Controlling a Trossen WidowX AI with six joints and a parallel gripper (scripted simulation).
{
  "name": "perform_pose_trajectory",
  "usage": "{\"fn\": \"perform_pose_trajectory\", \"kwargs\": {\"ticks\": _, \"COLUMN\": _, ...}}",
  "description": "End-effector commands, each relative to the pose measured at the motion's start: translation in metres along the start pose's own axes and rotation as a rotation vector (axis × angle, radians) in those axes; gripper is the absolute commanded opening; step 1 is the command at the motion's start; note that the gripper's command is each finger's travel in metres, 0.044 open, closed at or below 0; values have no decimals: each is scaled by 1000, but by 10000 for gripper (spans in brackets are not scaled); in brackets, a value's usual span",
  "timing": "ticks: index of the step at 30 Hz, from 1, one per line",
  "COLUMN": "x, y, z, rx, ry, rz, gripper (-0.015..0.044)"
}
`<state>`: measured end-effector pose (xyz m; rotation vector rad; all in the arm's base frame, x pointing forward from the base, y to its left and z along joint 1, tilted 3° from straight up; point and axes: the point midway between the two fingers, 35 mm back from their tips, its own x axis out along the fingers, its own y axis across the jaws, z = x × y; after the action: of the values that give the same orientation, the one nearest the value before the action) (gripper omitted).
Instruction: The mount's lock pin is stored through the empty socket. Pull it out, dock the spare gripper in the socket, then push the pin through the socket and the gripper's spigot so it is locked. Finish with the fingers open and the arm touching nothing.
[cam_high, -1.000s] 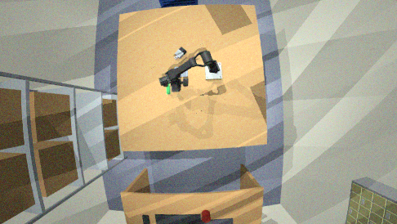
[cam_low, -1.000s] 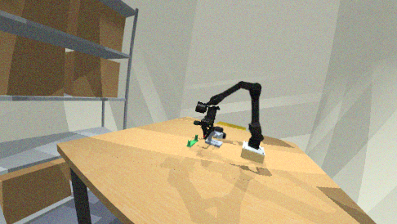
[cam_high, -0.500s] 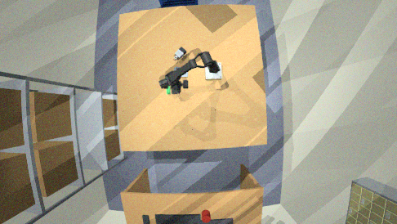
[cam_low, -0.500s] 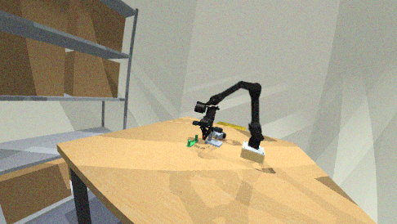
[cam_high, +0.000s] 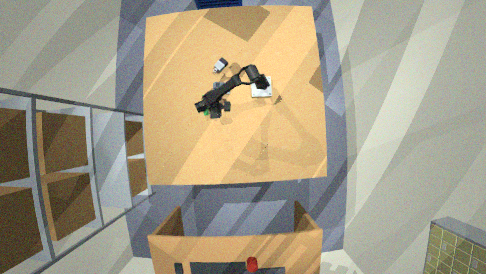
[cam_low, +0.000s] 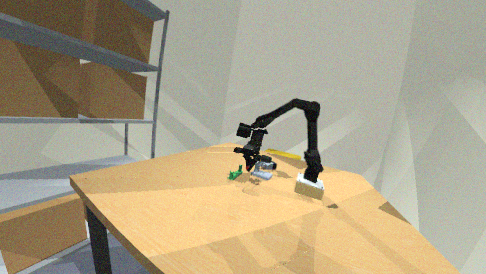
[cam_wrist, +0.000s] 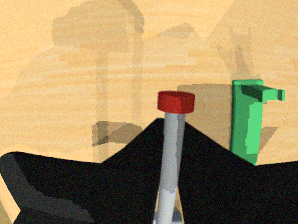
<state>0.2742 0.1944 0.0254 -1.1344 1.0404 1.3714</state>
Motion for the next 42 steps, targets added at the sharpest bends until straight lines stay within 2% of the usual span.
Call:
{"fn": "perform_pose_trajectory", "kwargs": {"ticks": 1, "x": 1, "y": 0, "z": 4, "rx": 4, "ry": 8, "rz": 0, "gripper": 0}}
{"fn": "perform_pose_trajectory", "kwargs": {"ticks": 10, "x": -2, "y": 0, "z": 12, "rx": 3, "ry": 8, "rz": -5, "gripper": 0}}
{"fn": "perform_pose_trajectory", "kwargs": {"ticks": 24, "x": -26, "y": 1, "z": 16, "rx": 1, "ry": 10, "rz": 12, "gripper": 0}}
{"fn": "perform_pose_trajectory", "kwargs": {"ticks": 31, "x": -20, "y": 1, "z": 15, "rx": 2, "ry": 12, "rz": 16, "gripper": 0}}
{"fn": "perform_pose_trajectory", "kwargs": {"ticks": 42, "x": -22, "y": -27, "z": 33, "rx": -37, "ry": 10, "rz": 19, "gripper": 0}}
